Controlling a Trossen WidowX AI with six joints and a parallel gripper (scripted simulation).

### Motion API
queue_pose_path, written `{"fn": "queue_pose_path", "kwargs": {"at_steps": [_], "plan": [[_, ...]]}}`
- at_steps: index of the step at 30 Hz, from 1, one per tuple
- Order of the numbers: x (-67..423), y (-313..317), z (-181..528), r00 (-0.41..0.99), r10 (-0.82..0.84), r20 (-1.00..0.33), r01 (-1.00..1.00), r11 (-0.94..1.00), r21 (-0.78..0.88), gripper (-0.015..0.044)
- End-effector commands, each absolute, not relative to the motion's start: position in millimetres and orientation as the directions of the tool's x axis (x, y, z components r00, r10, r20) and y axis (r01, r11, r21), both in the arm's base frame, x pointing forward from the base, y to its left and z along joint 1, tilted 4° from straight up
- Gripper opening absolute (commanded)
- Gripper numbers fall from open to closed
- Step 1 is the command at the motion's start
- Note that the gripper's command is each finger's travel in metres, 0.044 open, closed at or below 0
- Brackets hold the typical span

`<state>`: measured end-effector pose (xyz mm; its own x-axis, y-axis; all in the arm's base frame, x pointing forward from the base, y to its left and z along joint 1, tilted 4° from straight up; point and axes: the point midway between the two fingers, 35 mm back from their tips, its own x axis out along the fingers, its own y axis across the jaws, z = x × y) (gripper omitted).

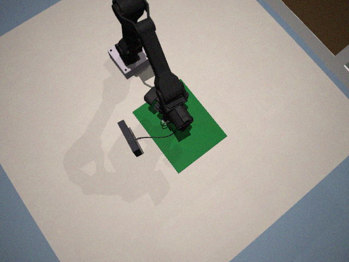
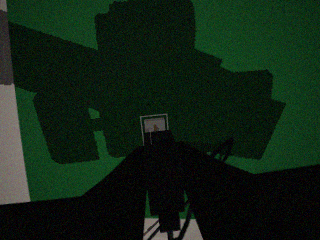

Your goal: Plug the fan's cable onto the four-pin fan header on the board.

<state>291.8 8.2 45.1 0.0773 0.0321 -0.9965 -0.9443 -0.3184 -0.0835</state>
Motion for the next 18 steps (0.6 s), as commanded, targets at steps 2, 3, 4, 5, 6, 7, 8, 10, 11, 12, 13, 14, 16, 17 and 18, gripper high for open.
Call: {"fn": "queue_pose_path", "kwargs": {"at_steps": [2,3,4,5,6,7,8,10,11,12,13,14,16,17,18], "plan": [[292.0,8.5,43.7,0.079,0.035,-0.996,-0.946,-0.313,-0.086,0.0000],[291.9,8.5,43.4,0.079,0.035,-0.996,-0.946,-0.313,-0.086,0.0000],[291.8,8.5,43.2,0.079,0.035,-0.996,-0.946,-0.313,-0.086,0.0000],[291.8,8.5,43.0,0.079,0.035,-0.996,-0.946,-0.313,-0.086,0.0000],[291.8,8.5,42.7,0.079,0.035,-0.996,-0.946,-0.313,-0.086,0.0000],[291.7,8.5,42.5,0.079,0.035,-0.996,-0.946,-0.313,-0.086,0.0000],[291.7,8.6,42.2,0.079,0.035,-0.996,-0.946,-0.313,-0.086,0.0000],[291.6,8.6,41.8,0.079,0.035,-0.996,-0.946,-0.313,-0.086,0.0000],[291.6,8.6,41.5,0.079,0.035,-0.996,-0.946,-0.313,-0.086,0.0000],[291.6,8.6,41.3,0.079,0.035,-0.996,-0.946,-0.314,-0.086,0.0000],[291.6,8.6,41.1,0.079,0.035,-0.996,-0.946,-0.314,-0.086,0.0000],[291.6,8.6,40.8,0.079,0.035,-0.996,-0.946,-0.314,-0.086,0.0000],[291.7,8.7,40.4,0.079,0.035,-0.996,-0.946,-0.314,-0.086,0.0000],[291.7,8.7,40.1,0.079,0.035,-0.996,-0.946,-0.314,-0.086,0.0000],[291.7,8.7,39.9,0.079,0.035,-0.996,-0.946,-0.314,-0.086,0.0000]]}}
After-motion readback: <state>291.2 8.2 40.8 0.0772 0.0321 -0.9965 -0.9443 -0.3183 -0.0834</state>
